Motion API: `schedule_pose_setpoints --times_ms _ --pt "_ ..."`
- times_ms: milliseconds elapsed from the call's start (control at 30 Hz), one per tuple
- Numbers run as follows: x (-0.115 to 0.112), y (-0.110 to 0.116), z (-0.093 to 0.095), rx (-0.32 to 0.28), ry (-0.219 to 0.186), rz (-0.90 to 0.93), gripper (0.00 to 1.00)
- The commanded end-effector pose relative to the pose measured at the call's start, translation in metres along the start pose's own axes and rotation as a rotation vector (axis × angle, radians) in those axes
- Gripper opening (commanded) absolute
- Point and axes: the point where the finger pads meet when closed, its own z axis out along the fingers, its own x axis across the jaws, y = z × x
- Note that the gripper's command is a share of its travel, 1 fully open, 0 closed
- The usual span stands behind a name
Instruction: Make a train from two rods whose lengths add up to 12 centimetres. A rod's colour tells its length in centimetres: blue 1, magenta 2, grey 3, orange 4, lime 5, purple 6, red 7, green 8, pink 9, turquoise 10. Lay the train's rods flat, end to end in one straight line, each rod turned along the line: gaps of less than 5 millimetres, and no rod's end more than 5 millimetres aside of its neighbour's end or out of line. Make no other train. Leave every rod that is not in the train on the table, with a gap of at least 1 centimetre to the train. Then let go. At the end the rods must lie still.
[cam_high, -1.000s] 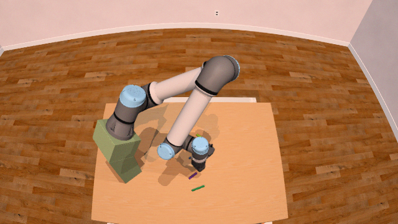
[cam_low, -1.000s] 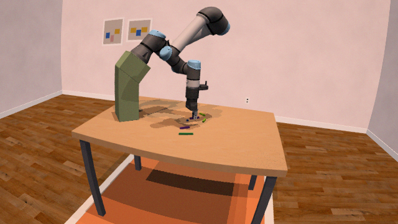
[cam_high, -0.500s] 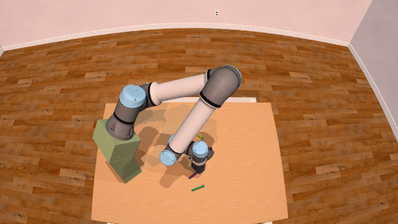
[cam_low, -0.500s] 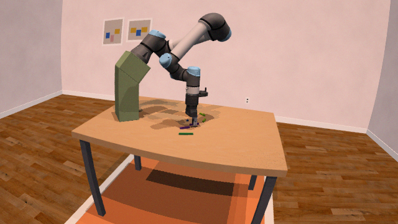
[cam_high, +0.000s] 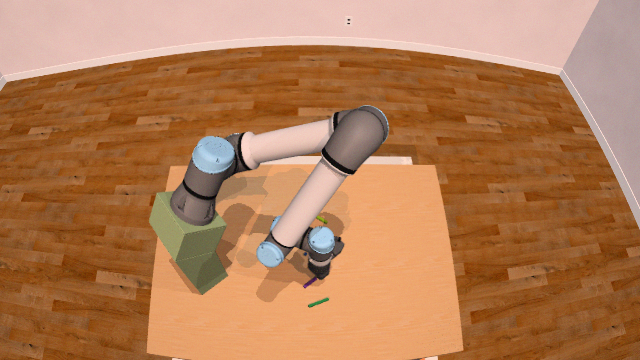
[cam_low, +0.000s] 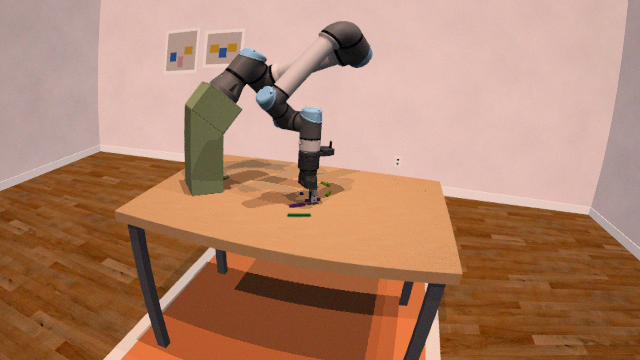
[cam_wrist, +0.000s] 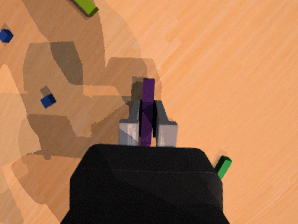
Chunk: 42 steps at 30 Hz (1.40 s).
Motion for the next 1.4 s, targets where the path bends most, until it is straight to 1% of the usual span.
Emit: schedule_pose_setpoints --times_ms 0,833,1367 --pt "0.000 -0.001 0.000 0.000 0.001 -0.002 0.24" --pt "0.000 -0.001 0.001 0.000 0.001 -0.002 0.24" --pt "0.001 -0.001 0.012 0.000 0.002 -0.003 0.24"
